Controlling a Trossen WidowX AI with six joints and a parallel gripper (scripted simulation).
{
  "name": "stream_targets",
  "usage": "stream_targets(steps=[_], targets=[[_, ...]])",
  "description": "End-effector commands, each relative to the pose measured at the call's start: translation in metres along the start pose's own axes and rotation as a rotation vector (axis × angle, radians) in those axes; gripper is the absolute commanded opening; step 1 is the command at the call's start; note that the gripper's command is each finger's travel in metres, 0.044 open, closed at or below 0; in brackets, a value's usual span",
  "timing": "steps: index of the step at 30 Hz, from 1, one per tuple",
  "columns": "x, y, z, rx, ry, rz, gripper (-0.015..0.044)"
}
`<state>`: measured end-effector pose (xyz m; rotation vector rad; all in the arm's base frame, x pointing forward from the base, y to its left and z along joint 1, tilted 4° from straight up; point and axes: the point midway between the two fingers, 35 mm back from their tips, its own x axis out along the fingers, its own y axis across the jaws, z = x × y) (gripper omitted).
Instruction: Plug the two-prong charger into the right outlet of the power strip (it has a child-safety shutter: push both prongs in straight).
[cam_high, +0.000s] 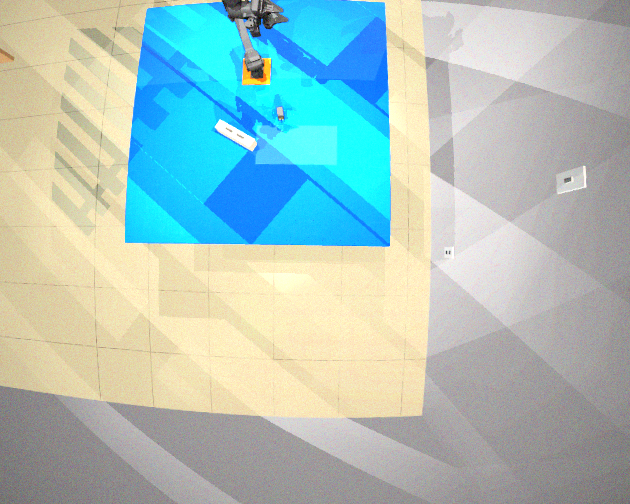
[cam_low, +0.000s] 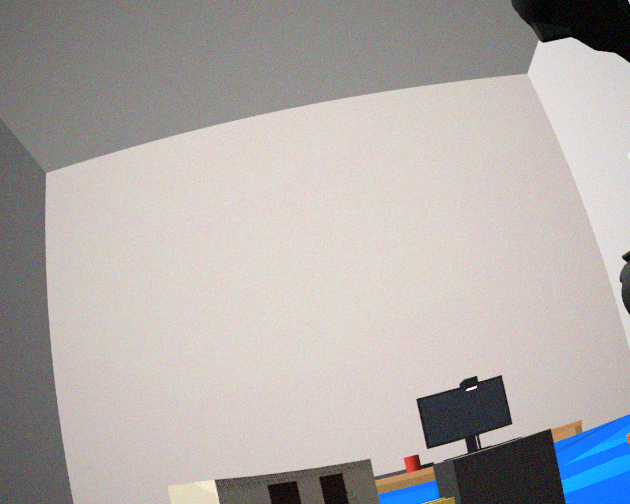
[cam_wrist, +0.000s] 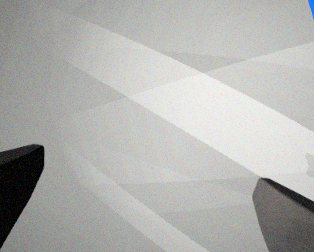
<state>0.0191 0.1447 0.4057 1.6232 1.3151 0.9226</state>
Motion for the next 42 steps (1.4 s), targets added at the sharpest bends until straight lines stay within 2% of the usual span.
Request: stream_targets(steps=[1,20,42], targets=[[0.008,0.002,0.021,-0.015,-0.059,-0.020,0.0440],[0.035,-0.009,0.101,-0.128,-0.269,-0.184,0.0440],[0.049,-0.051,0.188,-0.271,-0.427,-0.538,0.0440]])
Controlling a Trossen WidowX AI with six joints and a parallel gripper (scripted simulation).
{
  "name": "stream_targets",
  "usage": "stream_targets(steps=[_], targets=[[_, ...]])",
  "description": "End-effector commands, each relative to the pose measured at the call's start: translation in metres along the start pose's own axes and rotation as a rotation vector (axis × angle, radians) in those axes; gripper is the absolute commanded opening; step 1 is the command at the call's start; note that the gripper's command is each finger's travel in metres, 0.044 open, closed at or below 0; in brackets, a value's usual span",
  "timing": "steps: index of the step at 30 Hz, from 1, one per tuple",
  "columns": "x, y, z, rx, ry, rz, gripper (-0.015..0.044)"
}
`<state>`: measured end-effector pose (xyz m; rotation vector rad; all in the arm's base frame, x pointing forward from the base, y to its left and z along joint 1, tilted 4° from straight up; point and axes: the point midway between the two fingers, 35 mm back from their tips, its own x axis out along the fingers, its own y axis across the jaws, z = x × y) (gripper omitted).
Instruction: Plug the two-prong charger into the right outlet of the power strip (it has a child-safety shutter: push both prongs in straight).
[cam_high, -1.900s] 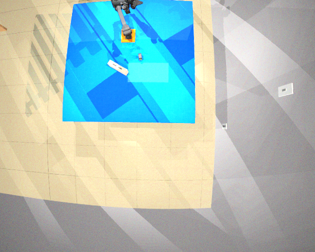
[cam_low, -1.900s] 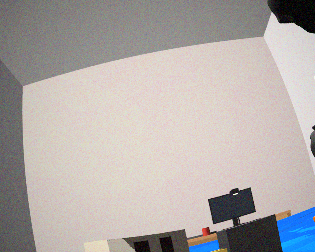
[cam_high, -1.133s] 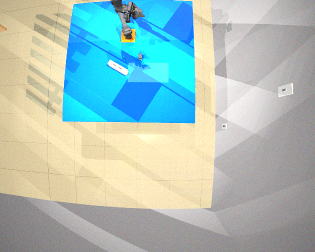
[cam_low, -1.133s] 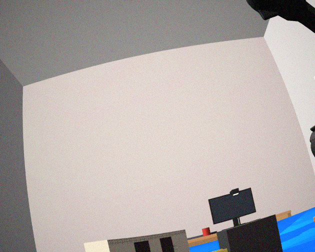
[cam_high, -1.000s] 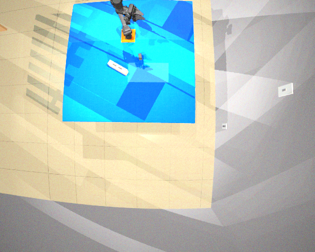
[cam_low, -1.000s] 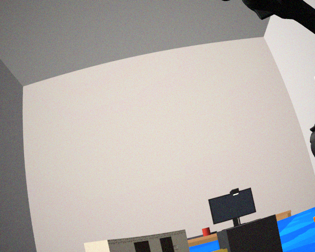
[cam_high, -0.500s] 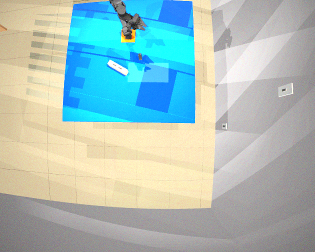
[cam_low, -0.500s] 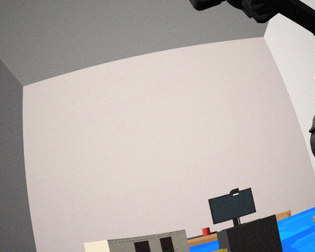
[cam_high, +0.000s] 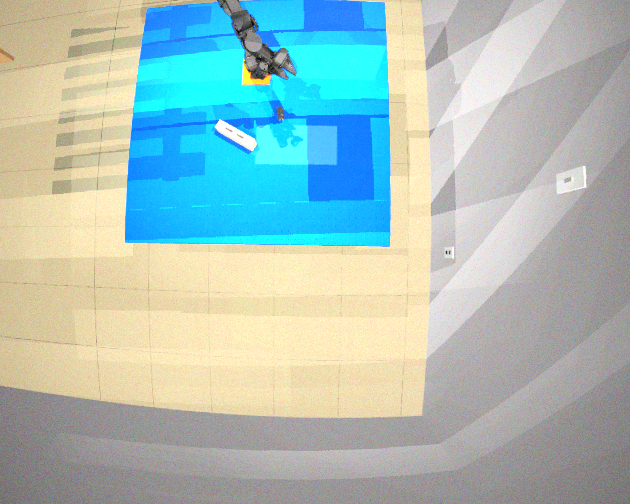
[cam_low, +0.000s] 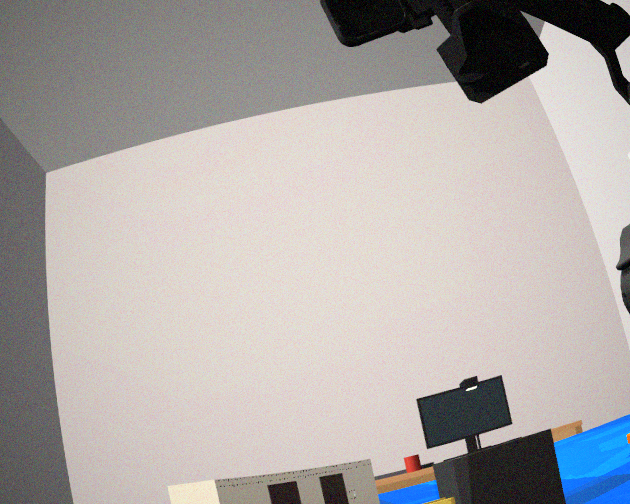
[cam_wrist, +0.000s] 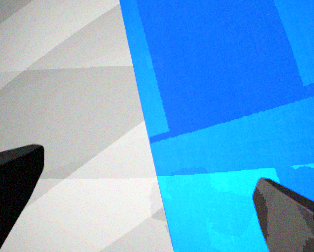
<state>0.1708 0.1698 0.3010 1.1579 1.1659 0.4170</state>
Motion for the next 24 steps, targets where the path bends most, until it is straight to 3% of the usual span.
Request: stream_targets(steps=[1,24], targets=[[0.012,-0.011,0.011,-0.041,-0.020,-0.080,0.0440],[0.058,-0.080,0.053,-0.305,0.002,-0.519,0.0440]])
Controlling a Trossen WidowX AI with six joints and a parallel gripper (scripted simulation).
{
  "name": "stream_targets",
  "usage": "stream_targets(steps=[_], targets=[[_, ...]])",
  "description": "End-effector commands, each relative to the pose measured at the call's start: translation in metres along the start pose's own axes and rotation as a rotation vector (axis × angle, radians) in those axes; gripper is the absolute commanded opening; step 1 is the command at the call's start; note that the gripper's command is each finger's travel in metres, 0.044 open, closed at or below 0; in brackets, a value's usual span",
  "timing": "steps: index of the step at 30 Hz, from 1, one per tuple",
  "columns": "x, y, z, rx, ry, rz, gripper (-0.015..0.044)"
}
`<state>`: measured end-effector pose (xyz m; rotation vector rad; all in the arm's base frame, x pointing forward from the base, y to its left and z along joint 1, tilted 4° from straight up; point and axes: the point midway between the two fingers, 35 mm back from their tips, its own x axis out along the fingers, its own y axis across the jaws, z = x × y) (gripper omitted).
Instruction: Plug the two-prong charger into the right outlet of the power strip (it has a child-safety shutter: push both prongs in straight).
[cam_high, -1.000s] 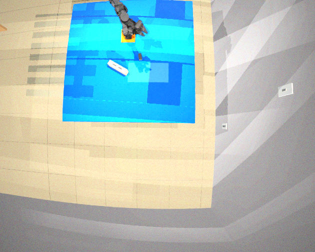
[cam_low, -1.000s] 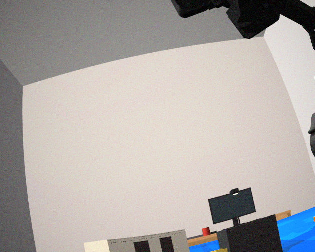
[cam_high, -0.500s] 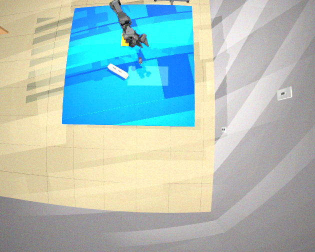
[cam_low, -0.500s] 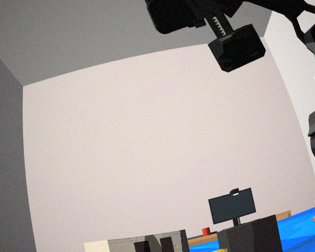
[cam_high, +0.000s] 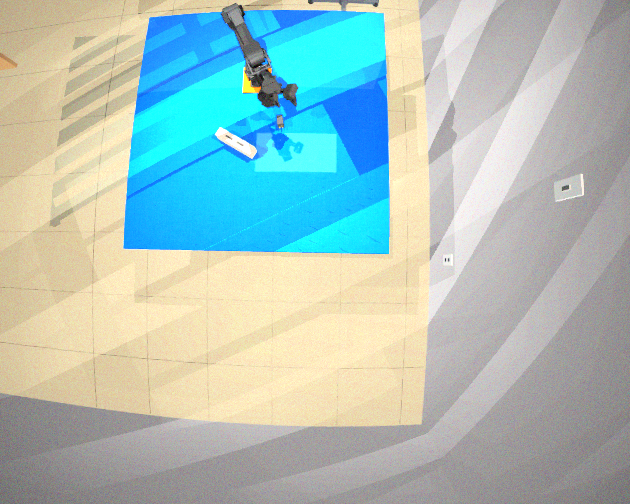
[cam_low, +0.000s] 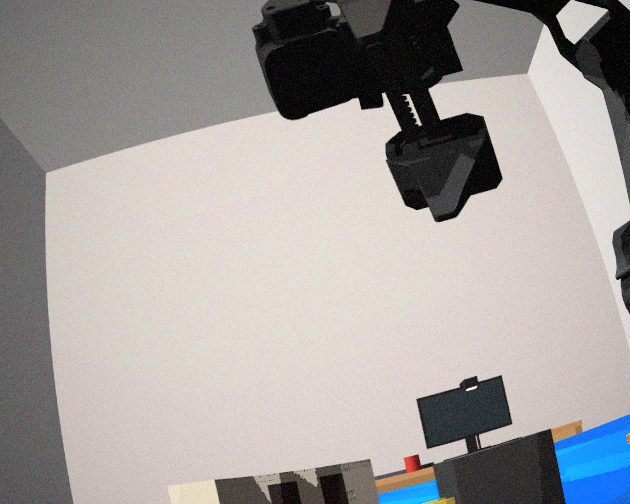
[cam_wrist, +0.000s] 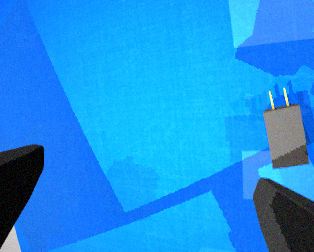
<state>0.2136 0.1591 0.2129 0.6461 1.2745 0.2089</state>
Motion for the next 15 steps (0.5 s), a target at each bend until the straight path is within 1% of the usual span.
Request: stream_targets(steps=[1,15], targets=[[0.013,-0.012,0.003,-0.060,0.020,-0.088,0.0440],[0.045,-0.049,0.007,-0.271,0.133,-0.345,0.0440]])
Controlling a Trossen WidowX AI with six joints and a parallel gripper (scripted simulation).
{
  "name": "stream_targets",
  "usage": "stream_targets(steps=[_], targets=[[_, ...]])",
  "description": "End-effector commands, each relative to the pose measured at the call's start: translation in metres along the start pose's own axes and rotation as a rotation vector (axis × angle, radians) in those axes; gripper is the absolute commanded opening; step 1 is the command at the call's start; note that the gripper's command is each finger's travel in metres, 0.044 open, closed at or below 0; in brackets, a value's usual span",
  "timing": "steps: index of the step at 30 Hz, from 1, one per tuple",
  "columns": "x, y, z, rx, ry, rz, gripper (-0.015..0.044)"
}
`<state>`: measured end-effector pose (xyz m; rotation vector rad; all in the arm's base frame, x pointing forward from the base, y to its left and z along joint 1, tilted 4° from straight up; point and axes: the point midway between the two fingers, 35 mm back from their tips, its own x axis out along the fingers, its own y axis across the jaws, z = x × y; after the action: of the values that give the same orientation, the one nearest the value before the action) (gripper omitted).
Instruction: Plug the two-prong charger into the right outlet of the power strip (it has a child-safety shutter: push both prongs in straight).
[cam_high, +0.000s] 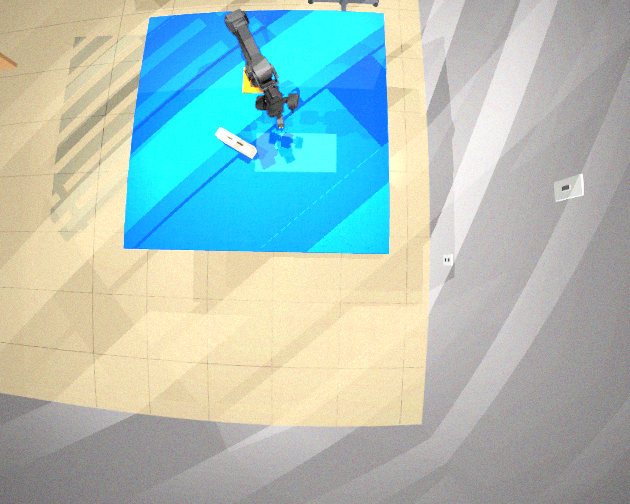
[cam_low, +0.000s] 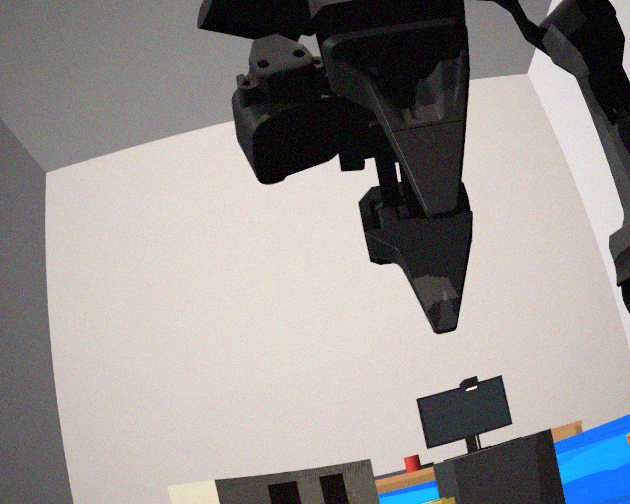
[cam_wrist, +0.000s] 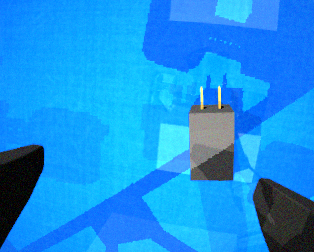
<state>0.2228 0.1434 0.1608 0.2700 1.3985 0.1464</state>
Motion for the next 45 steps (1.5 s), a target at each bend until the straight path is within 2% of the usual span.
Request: stream_targets(steps=[1,11,21,45], targets=[[0.013,-0.009,-0.001,-0.072,0.044,-0.081,0.0440],[0.035,-0.028,-0.005,-0.235,0.156,-0.234,0.0440],[0.037,-0.027,-0.008,-0.238,0.158,-0.237,0.0440],[0.071,-0.035,-0.008,-0.238,0.158,-0.237,0.0440]])
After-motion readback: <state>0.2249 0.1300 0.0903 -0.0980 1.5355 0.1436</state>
